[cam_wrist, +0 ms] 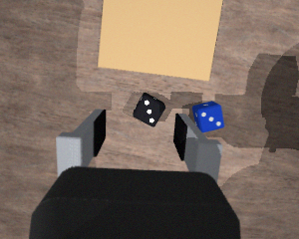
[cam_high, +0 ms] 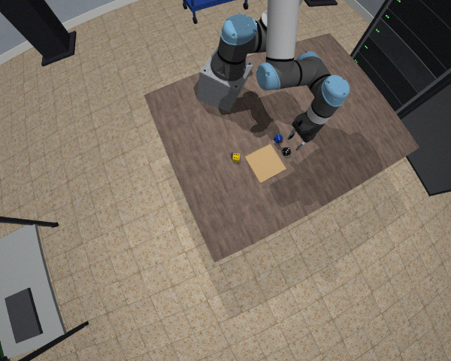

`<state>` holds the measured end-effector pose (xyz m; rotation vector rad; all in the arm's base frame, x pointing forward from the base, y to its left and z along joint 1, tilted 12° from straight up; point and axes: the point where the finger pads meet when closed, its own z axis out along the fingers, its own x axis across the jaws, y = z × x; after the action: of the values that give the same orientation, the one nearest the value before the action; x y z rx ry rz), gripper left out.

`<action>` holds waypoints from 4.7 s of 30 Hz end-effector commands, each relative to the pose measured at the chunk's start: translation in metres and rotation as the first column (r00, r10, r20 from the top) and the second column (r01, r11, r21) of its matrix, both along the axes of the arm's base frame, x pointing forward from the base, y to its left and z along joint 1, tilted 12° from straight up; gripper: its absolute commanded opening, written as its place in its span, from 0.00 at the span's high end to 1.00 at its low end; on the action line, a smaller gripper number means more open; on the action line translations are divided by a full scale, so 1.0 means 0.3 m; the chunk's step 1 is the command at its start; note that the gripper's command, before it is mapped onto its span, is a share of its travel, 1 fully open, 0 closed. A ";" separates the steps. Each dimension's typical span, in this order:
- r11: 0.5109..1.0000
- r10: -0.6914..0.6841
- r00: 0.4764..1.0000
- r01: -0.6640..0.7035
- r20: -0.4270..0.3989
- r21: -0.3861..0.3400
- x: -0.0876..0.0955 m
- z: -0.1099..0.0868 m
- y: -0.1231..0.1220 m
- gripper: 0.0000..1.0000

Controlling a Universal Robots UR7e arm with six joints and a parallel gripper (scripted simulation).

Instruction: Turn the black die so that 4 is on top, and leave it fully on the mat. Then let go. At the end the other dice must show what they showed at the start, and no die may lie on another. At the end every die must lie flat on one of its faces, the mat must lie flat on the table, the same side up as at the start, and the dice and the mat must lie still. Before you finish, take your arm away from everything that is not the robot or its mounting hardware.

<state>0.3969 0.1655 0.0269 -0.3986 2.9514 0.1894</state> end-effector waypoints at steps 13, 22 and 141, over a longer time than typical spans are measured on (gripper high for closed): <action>0.903 0.427 0.903 -0.424 0.049 -0.069 0.029 -0.025 -0.006 0.00; 0.802 0.596 0.801 -0.588 0.061 -0.107 0.040 -0.034 -0.003 0.00; -0.857 0.469 -0.863 -0.392 -0.189 -0.335 -0.022 -0.138 0.043 0.13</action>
<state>0.3919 0.1789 -0.0131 -2.9600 0.2740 -0.1866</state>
